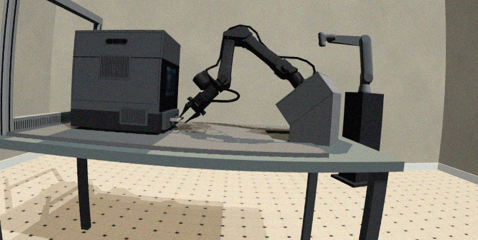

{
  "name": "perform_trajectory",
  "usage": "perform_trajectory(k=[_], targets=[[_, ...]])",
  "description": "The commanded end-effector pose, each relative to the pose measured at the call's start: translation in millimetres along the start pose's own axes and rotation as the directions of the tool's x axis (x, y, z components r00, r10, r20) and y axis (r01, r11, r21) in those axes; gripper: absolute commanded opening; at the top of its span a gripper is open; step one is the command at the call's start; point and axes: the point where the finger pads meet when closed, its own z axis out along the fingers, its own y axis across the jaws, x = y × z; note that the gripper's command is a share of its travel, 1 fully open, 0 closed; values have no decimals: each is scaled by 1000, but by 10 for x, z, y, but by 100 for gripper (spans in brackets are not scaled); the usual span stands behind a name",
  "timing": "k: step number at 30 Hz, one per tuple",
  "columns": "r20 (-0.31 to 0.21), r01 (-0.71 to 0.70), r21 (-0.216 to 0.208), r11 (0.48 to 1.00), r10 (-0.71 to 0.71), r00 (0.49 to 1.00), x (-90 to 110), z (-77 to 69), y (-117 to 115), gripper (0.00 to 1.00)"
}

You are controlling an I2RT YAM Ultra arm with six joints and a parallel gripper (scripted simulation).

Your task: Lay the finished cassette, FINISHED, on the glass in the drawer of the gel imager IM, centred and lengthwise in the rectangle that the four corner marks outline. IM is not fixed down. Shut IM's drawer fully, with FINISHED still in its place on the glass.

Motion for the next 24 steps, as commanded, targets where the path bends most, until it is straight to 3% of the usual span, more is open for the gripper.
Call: perform_trajectory(k=[1,24], targets=[[9,-12,50,999,12,1000,-47,-131,-198,35],[9,-17,47,999,17,1000,-43,-409,-173,35]])
